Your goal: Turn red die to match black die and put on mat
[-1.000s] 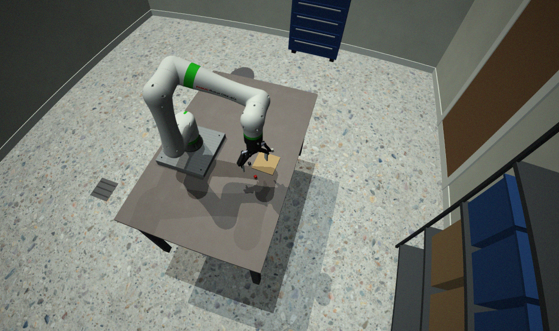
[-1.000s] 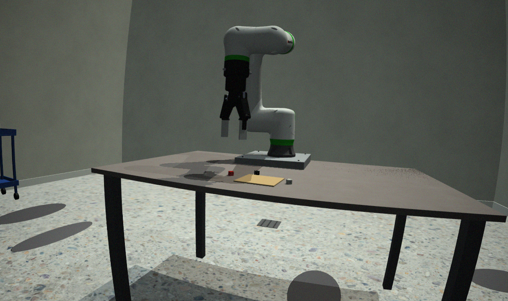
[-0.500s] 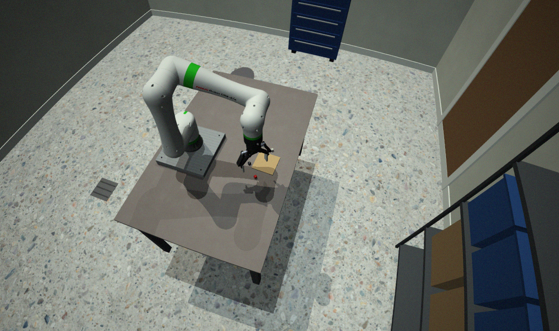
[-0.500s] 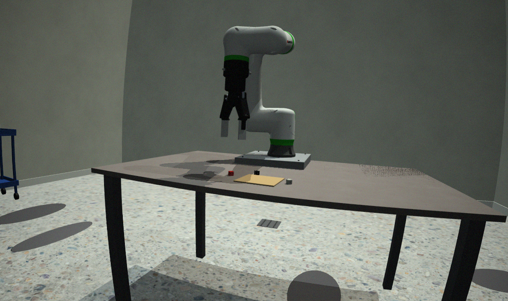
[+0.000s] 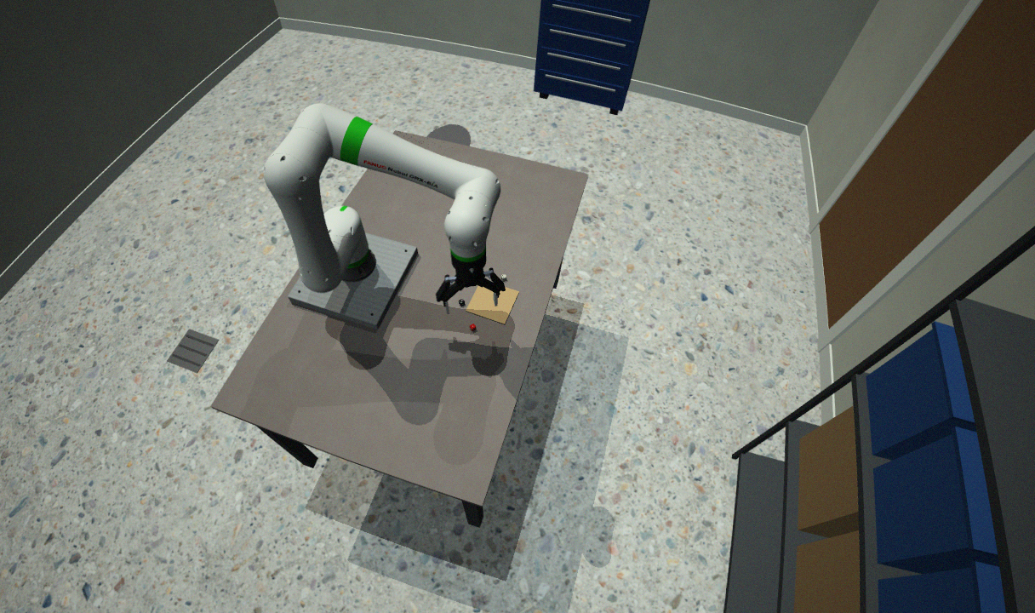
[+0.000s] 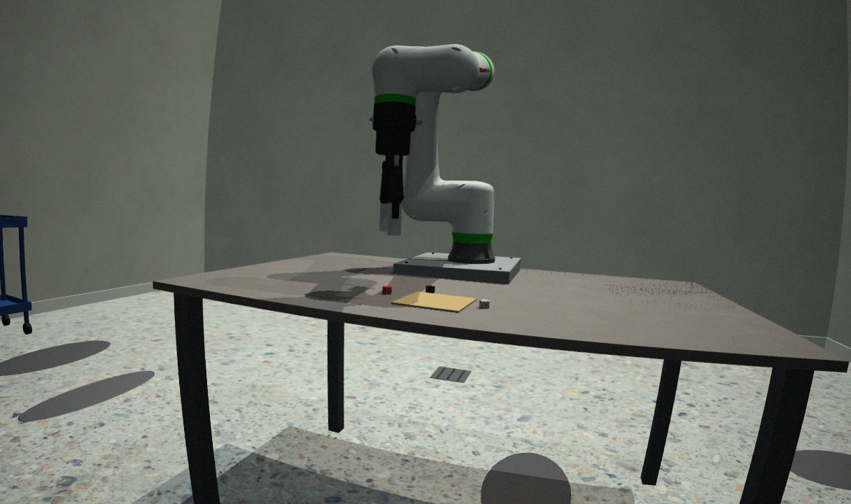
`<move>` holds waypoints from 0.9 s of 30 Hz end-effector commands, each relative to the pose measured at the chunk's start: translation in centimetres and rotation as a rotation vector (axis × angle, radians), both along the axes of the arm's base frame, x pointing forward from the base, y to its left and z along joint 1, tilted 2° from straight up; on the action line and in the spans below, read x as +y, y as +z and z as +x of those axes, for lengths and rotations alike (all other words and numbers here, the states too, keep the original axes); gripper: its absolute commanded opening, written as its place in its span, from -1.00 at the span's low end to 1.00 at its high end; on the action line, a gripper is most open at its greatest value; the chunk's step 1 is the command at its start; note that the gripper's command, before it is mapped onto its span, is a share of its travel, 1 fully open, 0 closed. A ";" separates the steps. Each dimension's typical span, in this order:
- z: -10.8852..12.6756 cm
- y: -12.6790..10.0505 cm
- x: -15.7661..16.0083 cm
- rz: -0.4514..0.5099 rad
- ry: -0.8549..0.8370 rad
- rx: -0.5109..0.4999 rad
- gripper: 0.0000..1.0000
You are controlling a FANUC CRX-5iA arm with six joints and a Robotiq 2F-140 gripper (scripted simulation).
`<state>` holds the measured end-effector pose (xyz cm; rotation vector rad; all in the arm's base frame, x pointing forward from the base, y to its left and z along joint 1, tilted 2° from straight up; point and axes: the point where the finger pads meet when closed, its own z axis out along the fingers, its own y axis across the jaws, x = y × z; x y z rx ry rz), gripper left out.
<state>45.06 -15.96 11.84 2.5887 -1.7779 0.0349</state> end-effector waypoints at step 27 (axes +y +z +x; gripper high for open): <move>0.2 -1.0 -0.1 0.006 -0.829 -0.014 1.00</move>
